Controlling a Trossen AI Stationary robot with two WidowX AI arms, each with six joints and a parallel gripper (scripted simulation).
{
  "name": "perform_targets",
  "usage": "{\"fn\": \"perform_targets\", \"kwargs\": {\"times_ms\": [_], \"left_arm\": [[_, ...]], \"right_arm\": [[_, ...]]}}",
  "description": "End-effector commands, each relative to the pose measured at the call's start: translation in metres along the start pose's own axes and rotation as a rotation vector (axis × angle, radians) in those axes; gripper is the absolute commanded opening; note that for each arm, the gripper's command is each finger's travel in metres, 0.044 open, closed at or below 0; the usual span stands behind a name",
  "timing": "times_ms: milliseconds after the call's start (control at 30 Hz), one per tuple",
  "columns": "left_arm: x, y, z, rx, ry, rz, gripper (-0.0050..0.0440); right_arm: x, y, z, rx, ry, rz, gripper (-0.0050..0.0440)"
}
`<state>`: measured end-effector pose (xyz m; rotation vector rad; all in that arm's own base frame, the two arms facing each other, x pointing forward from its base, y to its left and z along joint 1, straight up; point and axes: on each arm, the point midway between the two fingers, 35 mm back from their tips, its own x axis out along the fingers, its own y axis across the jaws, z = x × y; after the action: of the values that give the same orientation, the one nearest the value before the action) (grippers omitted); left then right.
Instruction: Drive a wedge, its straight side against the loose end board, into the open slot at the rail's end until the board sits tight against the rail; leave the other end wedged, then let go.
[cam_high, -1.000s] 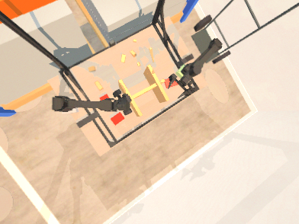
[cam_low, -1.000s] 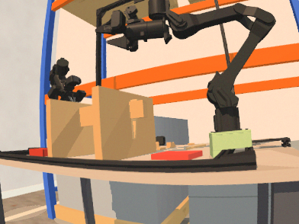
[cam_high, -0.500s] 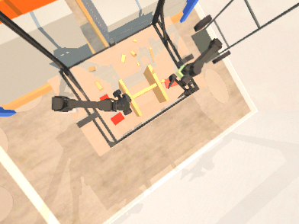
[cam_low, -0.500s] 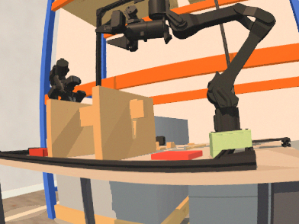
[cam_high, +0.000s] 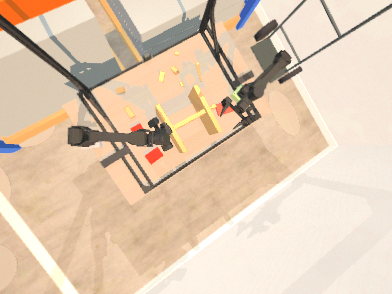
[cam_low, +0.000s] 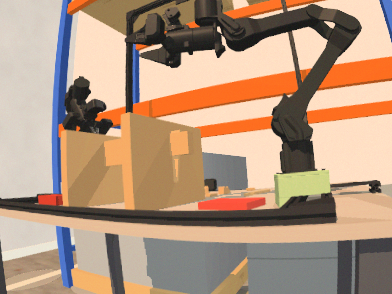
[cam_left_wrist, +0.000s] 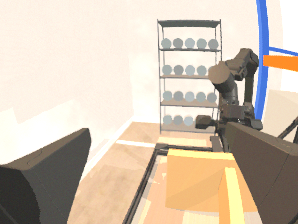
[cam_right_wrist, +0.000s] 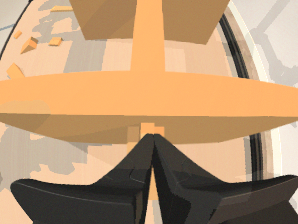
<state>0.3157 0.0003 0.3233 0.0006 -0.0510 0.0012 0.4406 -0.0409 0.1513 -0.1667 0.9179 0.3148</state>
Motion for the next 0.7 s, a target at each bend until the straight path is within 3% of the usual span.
{"fn": "perform_targets", "kwargs": {"times_ms": [0, 467, 667], "left_arm": [[0.000, 0.000, 0.000, 0.000, 0.000, 0.000, 0.0440], [0.000, 0.000, 0.000, 0.000, 0.000, 0.000, 0.0440], [0.000, 0.000, 0.000, 0.000, 0.000, 0.000, 0.0440]], "right_arm": [[0.000, 0.000, 0.000, -0.001, 0.000, 0.000, 0.0000], [-0.001, 0.000, 0.001, -0.001, 0.001, 0.000, 0.0000], [-0.031, 0.003, 0.020, 0.007, 0.030, 0.004, 0.0000]]}}
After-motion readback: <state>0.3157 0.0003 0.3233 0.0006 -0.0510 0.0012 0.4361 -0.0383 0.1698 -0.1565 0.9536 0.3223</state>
